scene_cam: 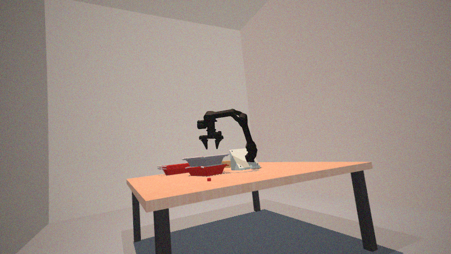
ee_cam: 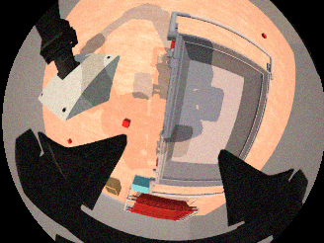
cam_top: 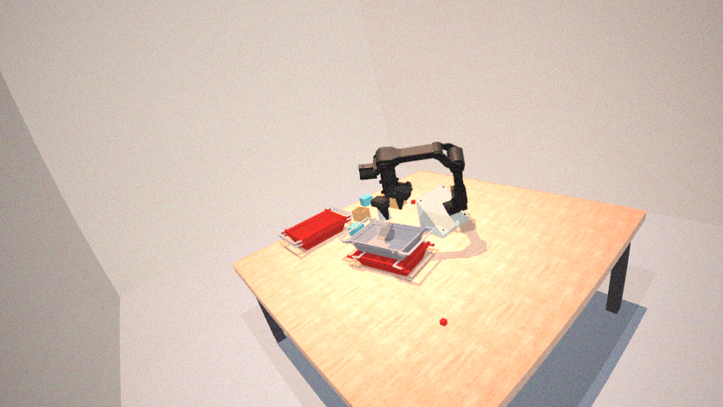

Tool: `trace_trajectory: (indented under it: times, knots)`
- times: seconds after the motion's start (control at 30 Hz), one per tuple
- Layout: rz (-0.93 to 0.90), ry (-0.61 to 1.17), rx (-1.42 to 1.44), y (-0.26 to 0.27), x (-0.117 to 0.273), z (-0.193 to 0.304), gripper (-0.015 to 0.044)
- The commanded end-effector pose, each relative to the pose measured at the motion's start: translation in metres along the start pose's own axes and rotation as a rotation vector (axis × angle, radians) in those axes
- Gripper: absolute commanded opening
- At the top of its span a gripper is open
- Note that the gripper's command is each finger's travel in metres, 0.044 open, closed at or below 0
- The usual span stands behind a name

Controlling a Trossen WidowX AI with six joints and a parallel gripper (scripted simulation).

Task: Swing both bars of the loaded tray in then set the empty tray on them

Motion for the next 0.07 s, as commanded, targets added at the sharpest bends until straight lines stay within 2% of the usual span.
trace_trajectory:
  times: [0.0, 0.03]
  knots:
    - [0.0, 0.009, 0.005, 0.0014, 0.0143, -0.0012, 0.044]
    - [0.003, 0.003, -0.003, 0.0021, 0.0061, -0.0003, 0.044]
Point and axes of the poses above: the point midway between the two fingers, 35 mm back from their tips, its own x axis back along the fingers, its own y axis across the jaws, z = x × y, the point moved 8 cm from there along x, back along the fingers, and after that the axes turned 7 degrees about x, right-handed, at the moved point
